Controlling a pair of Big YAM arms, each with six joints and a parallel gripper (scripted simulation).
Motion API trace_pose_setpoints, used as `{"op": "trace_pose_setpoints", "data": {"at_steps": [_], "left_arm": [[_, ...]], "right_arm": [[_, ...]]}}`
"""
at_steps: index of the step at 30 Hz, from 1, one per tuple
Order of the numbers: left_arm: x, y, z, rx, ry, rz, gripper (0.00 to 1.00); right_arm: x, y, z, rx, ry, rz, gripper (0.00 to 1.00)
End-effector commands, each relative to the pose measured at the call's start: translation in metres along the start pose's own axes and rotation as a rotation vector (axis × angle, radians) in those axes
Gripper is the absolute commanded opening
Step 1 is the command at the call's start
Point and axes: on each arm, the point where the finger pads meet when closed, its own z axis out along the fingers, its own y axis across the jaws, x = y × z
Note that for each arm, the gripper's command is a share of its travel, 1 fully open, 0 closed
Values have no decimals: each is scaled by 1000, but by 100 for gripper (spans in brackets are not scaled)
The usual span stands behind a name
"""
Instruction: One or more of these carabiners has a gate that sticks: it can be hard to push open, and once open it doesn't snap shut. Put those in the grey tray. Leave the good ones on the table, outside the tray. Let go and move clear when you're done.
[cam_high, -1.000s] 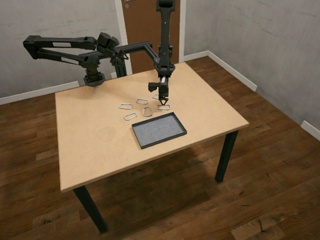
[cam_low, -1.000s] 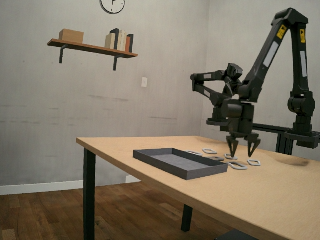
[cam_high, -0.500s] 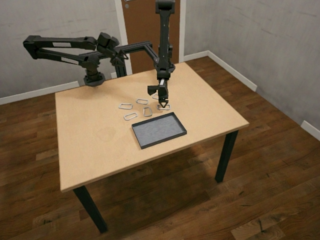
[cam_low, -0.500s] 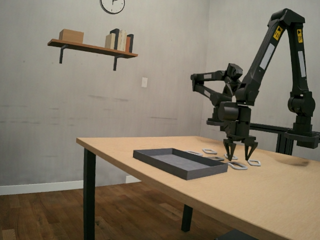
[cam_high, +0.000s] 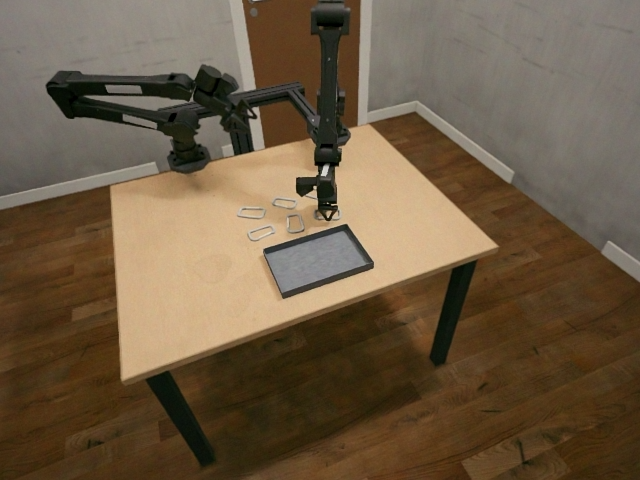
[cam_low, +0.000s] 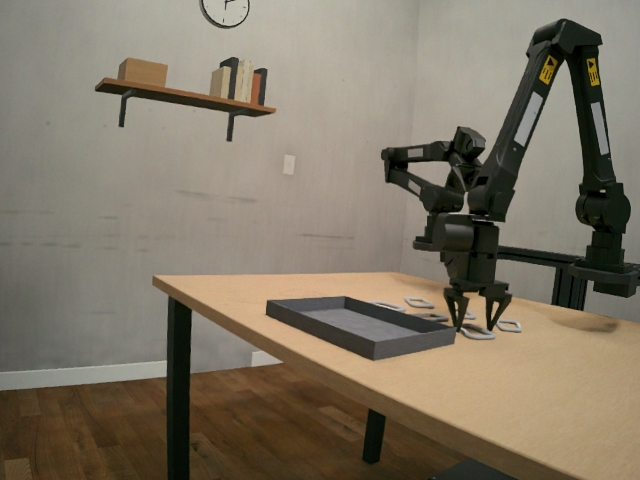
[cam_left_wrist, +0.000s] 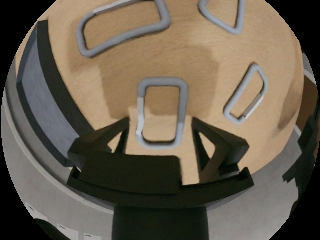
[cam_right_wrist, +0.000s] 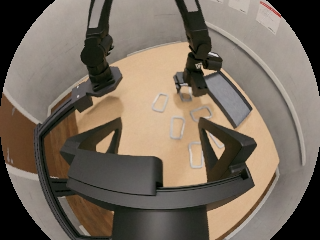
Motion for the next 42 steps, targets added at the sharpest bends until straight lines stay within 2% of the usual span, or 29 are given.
{"op": "trace_pose_setpoints", "data": {"at_steps": [1,2,11,12,14,16,17,26,27,29,31,33,36,40,42], "left_arm": [[2,10,-1,-17,0,-14,61],[2,10,-1,-17,0,-14,49],[1,9,-1,-24,0,-13,48],[1,9,-1,-24,0,-13,60],[1,9,-1,-24,0,-13,60],[1,9,-1,-22,0,-13,82],[1,9,-1,-22,0,-13,88],[1,8,-1,-21,0,-12,88],[-1,9,-2,-26,-1,-23,99],[-12,27,-13,-77,-16,-39,100],[-12,27,-13,-77,-16,-39,100],[-21,44,-26,-132,-43,-59,100],[-12,73,-49,-235,-89,-193,100],[-13,82,-55,-318,-117,-359,100],[-10,76,-47,-332,-124,-451,100]], "right_arm": [[-5,-1,-2,3,-6,10,100],[-5,-1,-2,3,-6,10,100],[-5,-1,-2,3,-6,10,100],[-5,-1,-2,3,-6,10,100],[-5,-1,-2,3,-6,10,100],[-5,-1,-2,3,-6,10,100],[-5,-1,-2,3,-6,10,100],[-5,-1,-2,3,-6,10,100],[-5,-1,-2,3,-6,10,100],[-5,-1,-2,3,-6,10,100],[-5,-1,-2,3,-6,10,100],[-5,-1,-2,3,-6,10,100],[-5,-1,-2,3,-6,10,100],[-5,-1,-2,3,-6,10,100],[-5,-1,-2,3,-6,10,100]]}}
